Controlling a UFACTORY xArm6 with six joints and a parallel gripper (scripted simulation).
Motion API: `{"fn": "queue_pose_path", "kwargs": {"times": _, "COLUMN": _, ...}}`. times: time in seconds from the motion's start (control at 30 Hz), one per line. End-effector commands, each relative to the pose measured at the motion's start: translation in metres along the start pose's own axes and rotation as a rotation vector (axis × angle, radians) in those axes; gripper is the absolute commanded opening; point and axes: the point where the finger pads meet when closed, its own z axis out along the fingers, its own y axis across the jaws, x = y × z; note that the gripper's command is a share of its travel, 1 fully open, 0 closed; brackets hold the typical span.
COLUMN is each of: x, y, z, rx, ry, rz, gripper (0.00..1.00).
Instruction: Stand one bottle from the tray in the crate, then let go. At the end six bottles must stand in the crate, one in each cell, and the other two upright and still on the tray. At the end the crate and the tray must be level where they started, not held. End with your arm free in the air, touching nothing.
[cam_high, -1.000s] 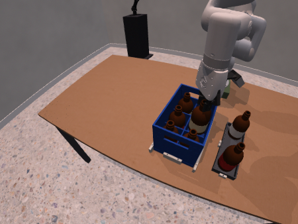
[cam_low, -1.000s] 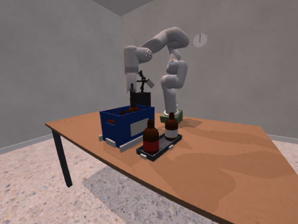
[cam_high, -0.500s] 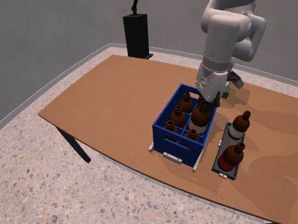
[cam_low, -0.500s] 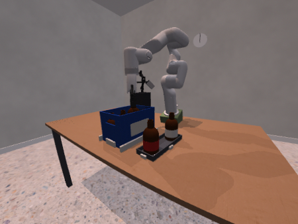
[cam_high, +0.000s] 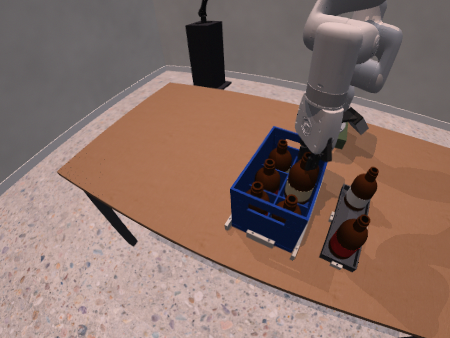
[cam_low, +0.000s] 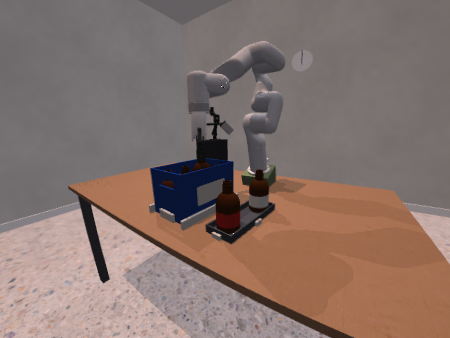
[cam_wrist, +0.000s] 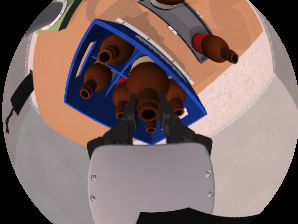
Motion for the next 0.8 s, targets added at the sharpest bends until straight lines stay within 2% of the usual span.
{"fn": "queue_pose_path", "kwargs": {"times": 0.0, "x": -0.001, "y": 0.001, "z": -0.001, "rx": -0.003, "ry": -0.003, "rz": 0.000, "gripper": 0.00}}
{"fn": "queue_pose_path", "kwargs": {"times": 0.77, "x": -0.001, "y": 0.001, "z": 0.012, "rx": -0.003, "ry": -0.003, "rz": 0.000, "gripper": 0.00}}
